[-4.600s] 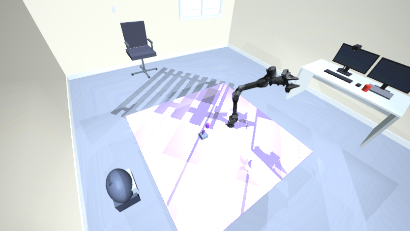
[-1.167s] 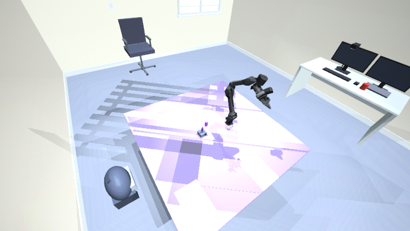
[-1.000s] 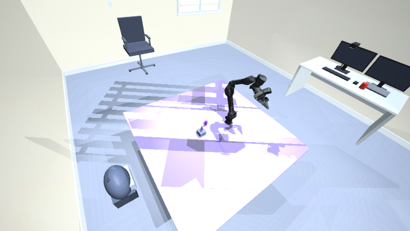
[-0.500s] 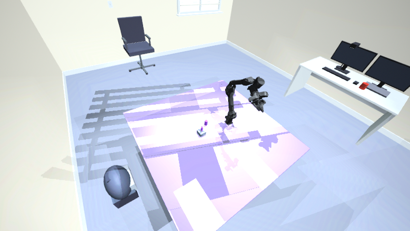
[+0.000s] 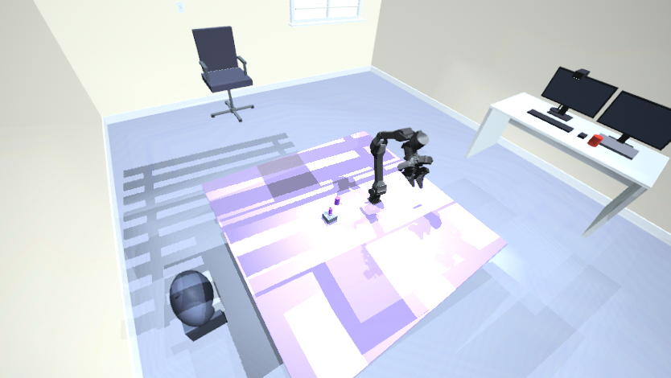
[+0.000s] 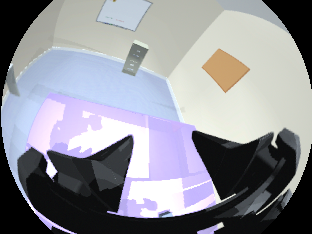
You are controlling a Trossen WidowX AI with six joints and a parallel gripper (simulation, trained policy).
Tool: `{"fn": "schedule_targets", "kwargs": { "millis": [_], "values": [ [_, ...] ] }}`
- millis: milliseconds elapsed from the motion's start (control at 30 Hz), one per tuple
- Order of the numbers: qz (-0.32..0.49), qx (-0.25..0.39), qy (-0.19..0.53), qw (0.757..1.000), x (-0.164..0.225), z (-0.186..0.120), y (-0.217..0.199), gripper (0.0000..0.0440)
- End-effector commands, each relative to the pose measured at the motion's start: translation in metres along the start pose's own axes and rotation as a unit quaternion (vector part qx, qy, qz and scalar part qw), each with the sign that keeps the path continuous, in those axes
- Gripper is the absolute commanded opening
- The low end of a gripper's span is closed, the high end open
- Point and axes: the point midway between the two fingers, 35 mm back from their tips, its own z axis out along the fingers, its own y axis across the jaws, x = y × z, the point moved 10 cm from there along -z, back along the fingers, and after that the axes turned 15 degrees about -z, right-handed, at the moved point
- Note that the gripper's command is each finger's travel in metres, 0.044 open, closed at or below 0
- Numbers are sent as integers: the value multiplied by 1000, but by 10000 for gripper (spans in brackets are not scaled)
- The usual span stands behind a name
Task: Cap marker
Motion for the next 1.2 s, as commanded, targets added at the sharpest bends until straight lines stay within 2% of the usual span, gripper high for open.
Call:
{"fn": "schedule_targets", "kwargs": {
  "millis": [0, 567, 1167],
  "values": [
    [16, -10, 23, 1000, 9, 5, 0, 331],
    [75, -25, 99, 992, 38, 14, -5, 332],
    [143, -38, 175, 973, 70, 20, -11, 333]
  ]
}}
